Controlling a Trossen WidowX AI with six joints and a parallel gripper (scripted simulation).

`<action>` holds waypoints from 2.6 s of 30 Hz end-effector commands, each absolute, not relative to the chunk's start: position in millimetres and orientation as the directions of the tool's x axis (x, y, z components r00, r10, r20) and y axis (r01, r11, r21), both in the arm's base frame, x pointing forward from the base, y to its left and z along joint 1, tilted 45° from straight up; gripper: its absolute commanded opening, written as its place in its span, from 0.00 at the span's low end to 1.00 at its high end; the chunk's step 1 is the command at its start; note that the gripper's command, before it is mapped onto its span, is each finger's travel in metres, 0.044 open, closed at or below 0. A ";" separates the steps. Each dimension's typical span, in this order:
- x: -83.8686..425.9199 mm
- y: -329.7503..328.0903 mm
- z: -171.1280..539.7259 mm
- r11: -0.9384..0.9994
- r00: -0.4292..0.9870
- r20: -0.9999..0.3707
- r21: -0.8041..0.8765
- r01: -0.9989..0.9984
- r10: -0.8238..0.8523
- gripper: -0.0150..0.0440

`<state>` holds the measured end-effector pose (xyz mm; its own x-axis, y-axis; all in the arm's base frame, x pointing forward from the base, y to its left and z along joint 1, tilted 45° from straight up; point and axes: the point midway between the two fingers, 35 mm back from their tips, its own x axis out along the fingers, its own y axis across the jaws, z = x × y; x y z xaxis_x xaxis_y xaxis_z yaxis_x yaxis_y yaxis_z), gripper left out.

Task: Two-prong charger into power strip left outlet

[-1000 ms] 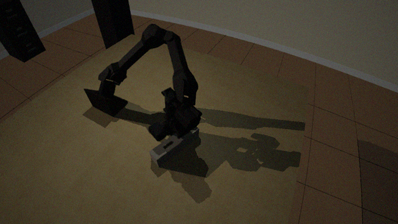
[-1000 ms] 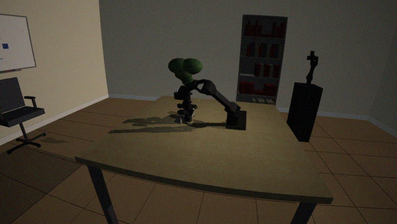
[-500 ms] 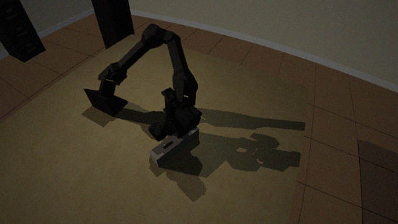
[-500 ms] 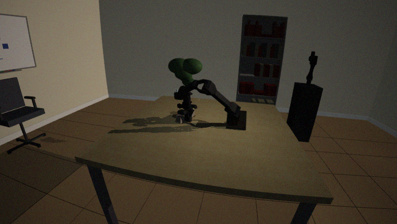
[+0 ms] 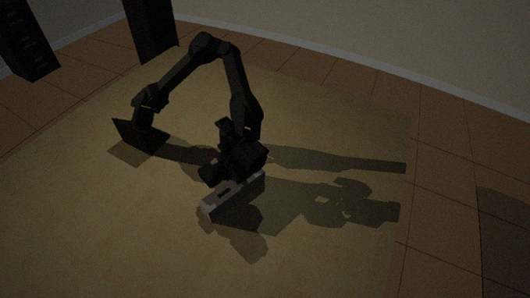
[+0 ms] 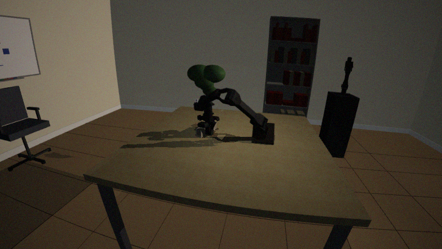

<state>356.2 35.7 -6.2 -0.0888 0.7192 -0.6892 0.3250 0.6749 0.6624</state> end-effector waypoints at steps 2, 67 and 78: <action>356.4 35.7 -6.3 0.675 -0.088 -0.689 0.663 0.324 0.719 0.25; 340.7 39.4 -2.5 0.675 -0.076 -0.691 0.667 0.316 0.719 1.00; 330.3 41.8 0.0 0.674 -0.076 -0.691 0.667 0.316 0.719 1.00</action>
<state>332.7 40.6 -2.7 -0.0821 0.7176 -0.6916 0.3174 0.6766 0.6644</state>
